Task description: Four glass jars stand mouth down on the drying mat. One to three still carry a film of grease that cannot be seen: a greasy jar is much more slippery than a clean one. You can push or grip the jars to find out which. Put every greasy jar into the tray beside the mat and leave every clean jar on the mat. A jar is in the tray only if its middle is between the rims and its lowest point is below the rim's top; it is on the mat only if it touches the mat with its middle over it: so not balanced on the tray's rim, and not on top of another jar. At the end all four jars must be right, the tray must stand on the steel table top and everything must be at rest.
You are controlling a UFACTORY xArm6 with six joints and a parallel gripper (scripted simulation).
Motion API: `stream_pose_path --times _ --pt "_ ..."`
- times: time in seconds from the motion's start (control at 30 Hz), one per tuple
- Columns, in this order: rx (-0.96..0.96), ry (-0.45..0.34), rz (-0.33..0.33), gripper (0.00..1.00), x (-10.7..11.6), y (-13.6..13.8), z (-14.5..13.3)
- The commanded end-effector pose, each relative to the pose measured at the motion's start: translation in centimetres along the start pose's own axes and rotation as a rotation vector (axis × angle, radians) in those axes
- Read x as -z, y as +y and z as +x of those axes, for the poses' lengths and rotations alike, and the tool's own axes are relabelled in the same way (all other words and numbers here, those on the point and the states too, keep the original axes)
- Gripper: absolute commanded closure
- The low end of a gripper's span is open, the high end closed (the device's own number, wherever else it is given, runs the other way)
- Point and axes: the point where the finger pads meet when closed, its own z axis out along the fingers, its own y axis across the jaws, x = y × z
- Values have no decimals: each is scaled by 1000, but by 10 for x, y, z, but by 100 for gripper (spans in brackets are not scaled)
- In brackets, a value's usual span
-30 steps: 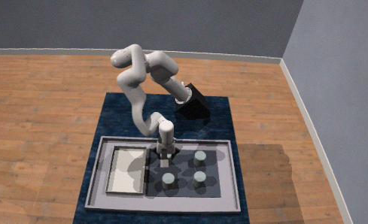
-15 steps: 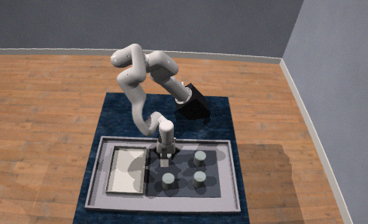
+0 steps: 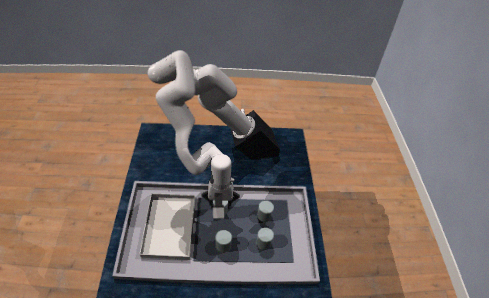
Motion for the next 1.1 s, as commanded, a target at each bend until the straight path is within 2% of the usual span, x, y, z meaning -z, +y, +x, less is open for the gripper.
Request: stream_pose_path --times 0.0,1.07 --pt "-1 2 0 100 12 0 1" --pt "-1 2 0 100 92 0 1"
